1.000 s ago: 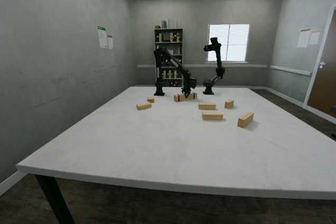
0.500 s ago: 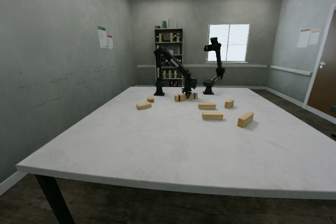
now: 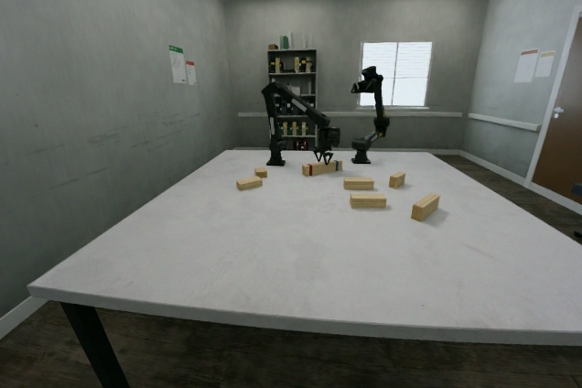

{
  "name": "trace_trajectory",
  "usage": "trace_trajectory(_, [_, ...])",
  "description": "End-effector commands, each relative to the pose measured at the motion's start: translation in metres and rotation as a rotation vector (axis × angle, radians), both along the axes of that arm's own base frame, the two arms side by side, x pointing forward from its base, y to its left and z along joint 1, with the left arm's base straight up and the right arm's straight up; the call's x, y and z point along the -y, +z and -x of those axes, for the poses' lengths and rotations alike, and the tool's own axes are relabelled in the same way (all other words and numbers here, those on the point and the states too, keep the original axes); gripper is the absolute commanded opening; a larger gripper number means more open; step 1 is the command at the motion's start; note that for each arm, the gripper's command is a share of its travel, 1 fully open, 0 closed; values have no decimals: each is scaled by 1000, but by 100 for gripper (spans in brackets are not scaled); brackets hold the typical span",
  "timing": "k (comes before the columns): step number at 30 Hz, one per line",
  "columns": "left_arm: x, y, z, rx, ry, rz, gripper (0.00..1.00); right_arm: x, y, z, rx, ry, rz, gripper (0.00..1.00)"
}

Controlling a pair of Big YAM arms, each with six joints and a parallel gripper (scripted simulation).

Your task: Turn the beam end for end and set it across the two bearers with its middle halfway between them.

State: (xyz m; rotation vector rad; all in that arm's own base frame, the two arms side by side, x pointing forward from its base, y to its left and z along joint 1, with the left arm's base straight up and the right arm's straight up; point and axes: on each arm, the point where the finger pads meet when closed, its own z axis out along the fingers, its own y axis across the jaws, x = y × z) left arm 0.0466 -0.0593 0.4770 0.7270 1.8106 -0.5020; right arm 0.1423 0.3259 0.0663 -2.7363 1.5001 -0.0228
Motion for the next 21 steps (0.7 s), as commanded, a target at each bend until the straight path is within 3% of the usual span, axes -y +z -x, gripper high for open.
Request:
trace_trajectory(1, [-5, 8, 13, 13, -25, -17, 100, -23, 69, -9, 29, -9, -72, 100])
trace_trajectory(6, [-5, 8, 13, 13, -25, -17, 100, -22, 89, -8, 30, -38, -80, 100])
trace_trajectory(12, [-5, 8, 13, 8, -20, -12, 100, -7, 111, -4, 44, -207, -159, 100])
trace_trajectory(15, [7, 2, -5, -15, -27, -46, 66, 10, 120, 1, 47, -317, -216, 100])
trace_trajectory(19, [37, -14, -42, -86, -57, -121, 63, 21, 147, 5, 54, -447, -343, 100])
trace_trajectory(21, [37, -14, -42, -86, -57, -121, 63, 21, 147, 5, 54, -447, -343, 100])
